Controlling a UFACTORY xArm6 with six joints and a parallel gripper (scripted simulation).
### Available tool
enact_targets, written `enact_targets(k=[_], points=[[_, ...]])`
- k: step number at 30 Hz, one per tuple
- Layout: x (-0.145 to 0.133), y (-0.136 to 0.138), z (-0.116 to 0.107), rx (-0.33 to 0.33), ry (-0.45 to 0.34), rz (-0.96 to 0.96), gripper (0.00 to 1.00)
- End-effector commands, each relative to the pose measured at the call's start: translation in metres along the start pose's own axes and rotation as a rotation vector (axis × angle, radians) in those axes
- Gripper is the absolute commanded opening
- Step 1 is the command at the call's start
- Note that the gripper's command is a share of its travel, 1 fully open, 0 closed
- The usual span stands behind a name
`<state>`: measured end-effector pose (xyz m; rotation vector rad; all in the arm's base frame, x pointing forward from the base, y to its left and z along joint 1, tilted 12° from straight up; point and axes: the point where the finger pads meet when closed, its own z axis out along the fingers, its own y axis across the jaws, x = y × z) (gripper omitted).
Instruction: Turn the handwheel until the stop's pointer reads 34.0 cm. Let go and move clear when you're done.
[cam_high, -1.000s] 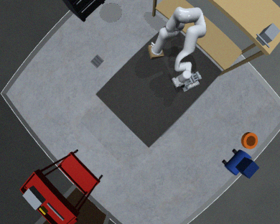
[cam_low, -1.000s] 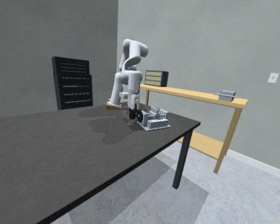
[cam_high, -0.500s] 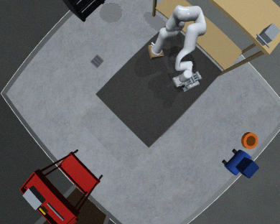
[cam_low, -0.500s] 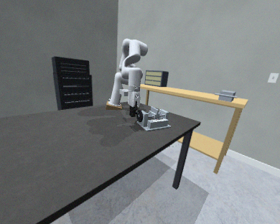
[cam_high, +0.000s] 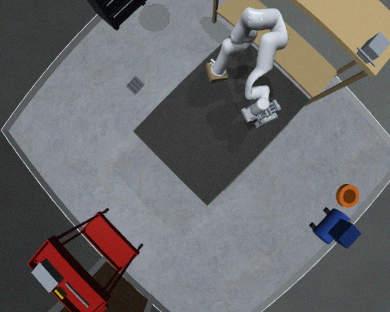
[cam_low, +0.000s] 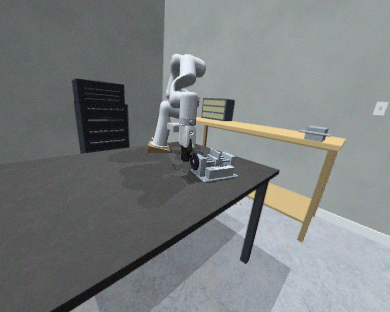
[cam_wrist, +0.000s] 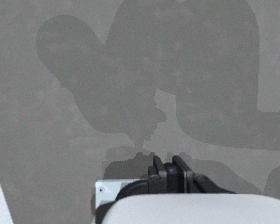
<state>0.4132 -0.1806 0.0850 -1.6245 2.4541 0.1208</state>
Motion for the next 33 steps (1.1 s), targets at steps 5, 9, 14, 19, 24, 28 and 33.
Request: enact_targets(k=[5,9,14,19,24,28,33], points=[[0.0,-0.009,-0.006,0.009,0.001,-0.001,0.06],[0.0,-0.01,-0.007,0.009,0.001,-0.001,0.06],[0.0,-0.012,-0.007,0.009,0.001,-0.001,0.06],[0.0,-0.014,-0.008,0.009,0.001,-0.001,0.06],[0.0,-0.016,-0.008,0.009,0.001,-0.001,0.06],[0.0,-0.017,-0.008,0.009,0.001,-0.001,0.06],[0.0,-0.018,-0.008,0.009,0.001,-0.001,0.06]])
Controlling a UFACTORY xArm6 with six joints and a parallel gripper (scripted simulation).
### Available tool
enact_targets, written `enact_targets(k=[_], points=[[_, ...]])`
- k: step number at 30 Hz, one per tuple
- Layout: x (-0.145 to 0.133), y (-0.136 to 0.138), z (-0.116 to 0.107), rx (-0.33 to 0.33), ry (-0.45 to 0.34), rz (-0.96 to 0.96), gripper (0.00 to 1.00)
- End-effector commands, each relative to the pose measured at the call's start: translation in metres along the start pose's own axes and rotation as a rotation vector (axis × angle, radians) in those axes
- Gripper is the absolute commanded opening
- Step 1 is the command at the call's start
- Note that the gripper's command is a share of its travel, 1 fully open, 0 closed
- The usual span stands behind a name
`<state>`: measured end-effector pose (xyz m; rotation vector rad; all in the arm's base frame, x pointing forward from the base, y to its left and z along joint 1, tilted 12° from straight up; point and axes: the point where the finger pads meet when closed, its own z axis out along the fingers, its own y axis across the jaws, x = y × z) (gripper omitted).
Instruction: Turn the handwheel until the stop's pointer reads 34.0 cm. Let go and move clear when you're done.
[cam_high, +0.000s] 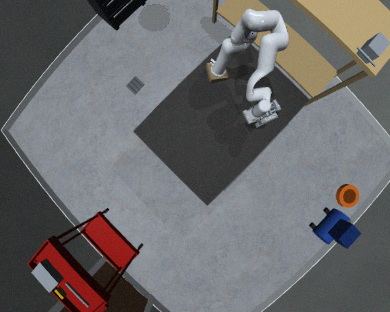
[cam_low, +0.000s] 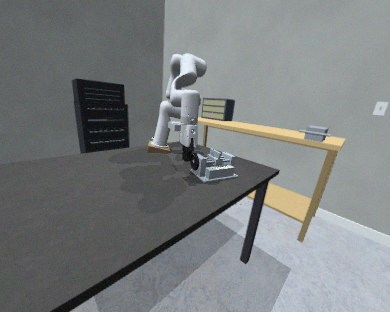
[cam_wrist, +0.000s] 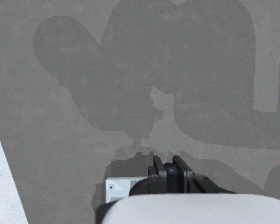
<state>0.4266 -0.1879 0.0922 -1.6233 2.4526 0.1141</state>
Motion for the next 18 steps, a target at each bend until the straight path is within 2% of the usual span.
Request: enact_targets(k=[1,18], points=[[0.0,-0.0027,-0.0015,0.004,0.0,0.0,0.06],[0.0,-0.0044,-0.0016,0.004,0.0,0.0,0.06]])
